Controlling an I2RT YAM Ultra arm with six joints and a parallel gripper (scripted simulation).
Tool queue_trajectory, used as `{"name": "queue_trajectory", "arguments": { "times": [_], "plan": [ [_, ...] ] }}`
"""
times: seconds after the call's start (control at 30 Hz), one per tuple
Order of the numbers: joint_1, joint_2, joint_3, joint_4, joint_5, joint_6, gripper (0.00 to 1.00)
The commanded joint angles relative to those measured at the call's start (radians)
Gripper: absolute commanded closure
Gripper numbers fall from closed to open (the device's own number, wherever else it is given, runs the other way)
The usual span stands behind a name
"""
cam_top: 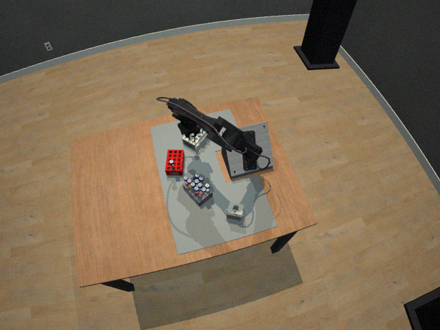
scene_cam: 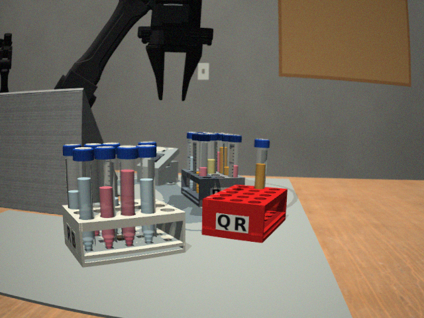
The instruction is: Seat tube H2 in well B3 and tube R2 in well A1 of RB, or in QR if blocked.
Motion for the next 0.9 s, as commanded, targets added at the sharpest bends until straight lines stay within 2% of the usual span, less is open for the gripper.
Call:
{"name": "queue_trajectory", "arguments": {
  "times": [0.0,0.13,0.17,0.27,0.37,0.63,0.7,0.87],
  "plan": [
    [0.031,-0.071,-0.024,-0.024,-0.045,-0.104,0.7],
    [0.058,-0.1,-0.027,-0.029,-0.06,-0.143,0.7],
    [0.071,-0.116,-0.007,-0.033,-0.069,-0.163,0.7],
    [0.079,-0.132,-0.024,-0.036,-0.077,-0.242,0.7],
    [0.07,-0.106,-0.02,-0.032,-0.078,-0.337,0.7],
    [0.071,-0.107,-0.01,-0.028,-0.077,-0.597,0.7],
    [0.071,-0.107,-0.01,-0.028,-0.077,-0.597,0.7],
    [0.071,-0.103,-0.005,-0.029,-0.077,-0.766,0.7]
  ]
}}
